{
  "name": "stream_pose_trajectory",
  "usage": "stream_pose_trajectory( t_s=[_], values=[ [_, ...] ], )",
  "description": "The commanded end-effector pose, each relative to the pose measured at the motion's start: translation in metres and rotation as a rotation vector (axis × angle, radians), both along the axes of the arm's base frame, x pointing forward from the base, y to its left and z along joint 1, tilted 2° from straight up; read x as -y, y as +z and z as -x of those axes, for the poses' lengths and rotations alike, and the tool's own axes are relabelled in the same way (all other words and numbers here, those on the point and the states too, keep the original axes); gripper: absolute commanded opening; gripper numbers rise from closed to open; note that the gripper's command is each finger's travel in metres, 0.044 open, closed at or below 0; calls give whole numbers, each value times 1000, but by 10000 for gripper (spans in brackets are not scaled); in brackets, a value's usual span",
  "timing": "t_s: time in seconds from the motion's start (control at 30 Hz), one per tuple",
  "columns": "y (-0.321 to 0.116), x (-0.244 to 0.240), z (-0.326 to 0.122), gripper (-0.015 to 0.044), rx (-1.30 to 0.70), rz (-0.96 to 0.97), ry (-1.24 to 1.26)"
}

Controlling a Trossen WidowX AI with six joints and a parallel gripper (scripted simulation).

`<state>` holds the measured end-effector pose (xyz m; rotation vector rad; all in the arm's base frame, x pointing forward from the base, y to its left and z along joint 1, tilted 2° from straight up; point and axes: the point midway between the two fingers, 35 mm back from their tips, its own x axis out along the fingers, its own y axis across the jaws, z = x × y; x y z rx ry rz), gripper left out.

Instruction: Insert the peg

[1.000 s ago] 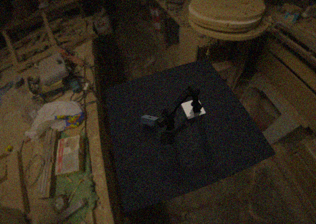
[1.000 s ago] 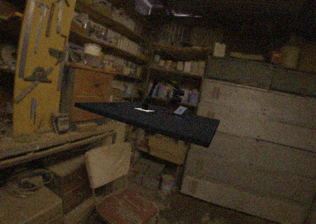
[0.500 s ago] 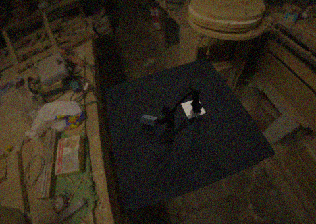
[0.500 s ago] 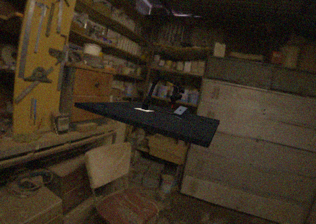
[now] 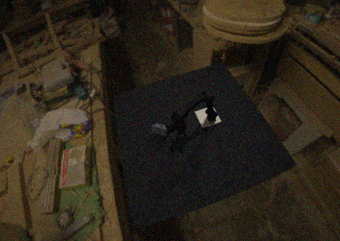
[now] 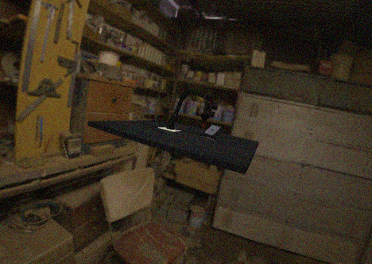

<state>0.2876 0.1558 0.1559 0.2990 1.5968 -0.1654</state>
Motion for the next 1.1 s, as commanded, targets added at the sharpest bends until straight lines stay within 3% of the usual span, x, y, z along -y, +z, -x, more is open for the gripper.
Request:
stream_pose_trajectory(
  t_s=[0.0,1.07],
  values=[
    [3,1,-4,0,2,-21,-1],
    [5,29,-28,0,-22,-146,-34]
  ],
)
